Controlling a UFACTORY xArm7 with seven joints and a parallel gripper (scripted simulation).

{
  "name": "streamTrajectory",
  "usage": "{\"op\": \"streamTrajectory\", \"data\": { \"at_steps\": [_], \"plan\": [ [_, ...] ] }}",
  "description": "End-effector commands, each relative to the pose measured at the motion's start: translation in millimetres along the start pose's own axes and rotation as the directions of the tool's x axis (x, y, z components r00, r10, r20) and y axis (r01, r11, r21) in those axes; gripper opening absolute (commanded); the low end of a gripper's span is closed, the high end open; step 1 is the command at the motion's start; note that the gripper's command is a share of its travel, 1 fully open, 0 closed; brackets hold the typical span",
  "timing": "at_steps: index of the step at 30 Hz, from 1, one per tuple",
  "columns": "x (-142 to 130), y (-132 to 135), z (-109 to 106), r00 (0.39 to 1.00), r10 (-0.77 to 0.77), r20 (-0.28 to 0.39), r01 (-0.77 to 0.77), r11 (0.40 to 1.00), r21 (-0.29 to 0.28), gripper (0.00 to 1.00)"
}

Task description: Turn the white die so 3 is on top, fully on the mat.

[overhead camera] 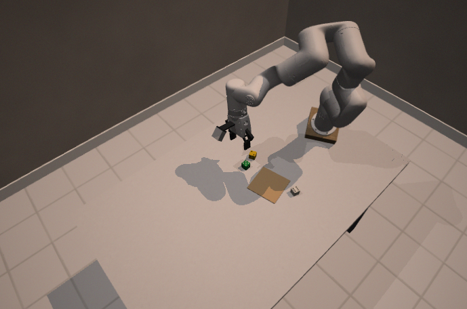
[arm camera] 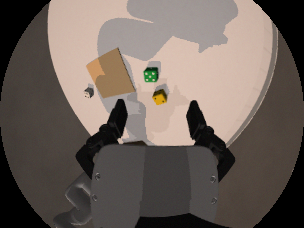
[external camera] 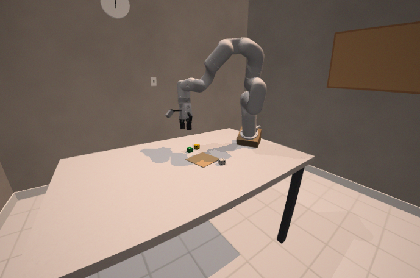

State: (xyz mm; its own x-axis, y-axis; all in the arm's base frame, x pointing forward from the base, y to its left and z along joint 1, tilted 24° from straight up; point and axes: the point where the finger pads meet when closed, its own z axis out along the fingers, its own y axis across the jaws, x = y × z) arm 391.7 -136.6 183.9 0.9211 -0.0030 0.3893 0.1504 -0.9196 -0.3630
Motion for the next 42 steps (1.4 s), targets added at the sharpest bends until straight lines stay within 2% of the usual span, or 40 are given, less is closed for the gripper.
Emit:
{"op": "streamTrajectory", "data": {
  "at_steps": [1,15,17,23,42],
  "plan": [
    [-14,-4,-6,1.000,-0.009,0.028,0.011,0.997,-0.075,1.00],
    [-14,-4,-6,1.000,-0.009,0.028,0.011,0.997,-0.075,1.00],
    [-23,-6,-10,0.999,-0.015,0.045,0.021,0.992,-0.126,1.00],
    [-29,-7,-12,0.998,-0.020,0.054,0.029,0.987,-0.160,1.00],
    [-29,-7,-12,0.998,-0.020,0.054,0.029,0.987,-0.160,1.00]
  ]
}}
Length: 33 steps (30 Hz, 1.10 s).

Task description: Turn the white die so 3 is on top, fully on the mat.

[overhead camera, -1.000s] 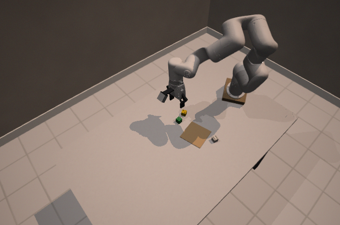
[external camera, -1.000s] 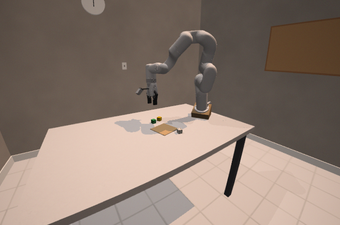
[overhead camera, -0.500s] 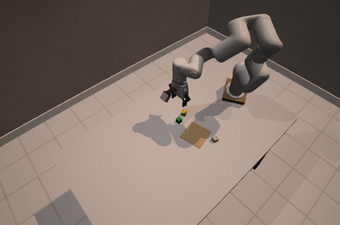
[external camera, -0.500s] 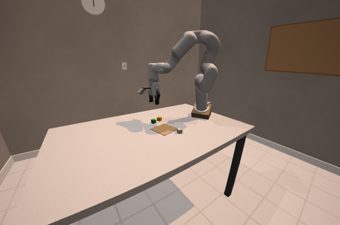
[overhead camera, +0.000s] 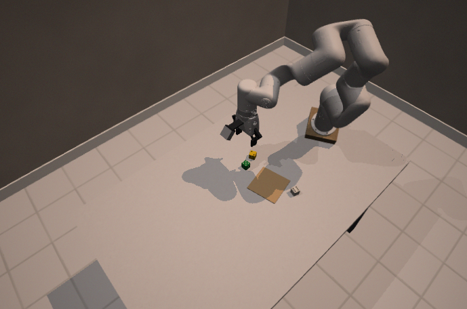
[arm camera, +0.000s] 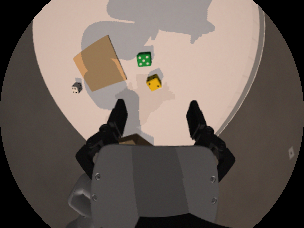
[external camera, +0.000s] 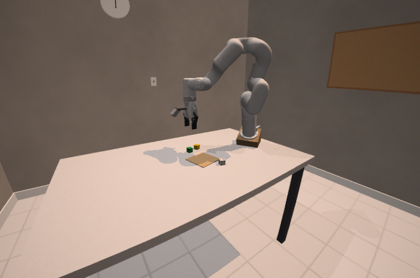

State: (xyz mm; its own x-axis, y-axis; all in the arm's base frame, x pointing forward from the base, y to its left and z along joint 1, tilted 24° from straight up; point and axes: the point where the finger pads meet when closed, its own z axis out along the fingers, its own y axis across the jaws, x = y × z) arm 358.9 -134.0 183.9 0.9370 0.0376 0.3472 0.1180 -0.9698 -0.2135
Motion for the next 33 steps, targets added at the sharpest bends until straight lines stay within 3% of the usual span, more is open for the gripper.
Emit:
{"op": "streamTrajectory", "data": {
  "at_steps": [1,8,21,33],
  "plan": [
    [1,1,-1,1.000,0.000,-0.003,0.000,1.000,-0.002,1.00],
    [1,1,9,1.000,0.000,-0.003,0.000,1.000,-0.002,1.00],
    [-1,1,92,1.000,0.000,-0.003,0.000,1.000,-0.002,1.00],
    [-1,1,98,1.000,0.000,-0.003,0.000,1.000,-0.002,1.00]
  ]
}}
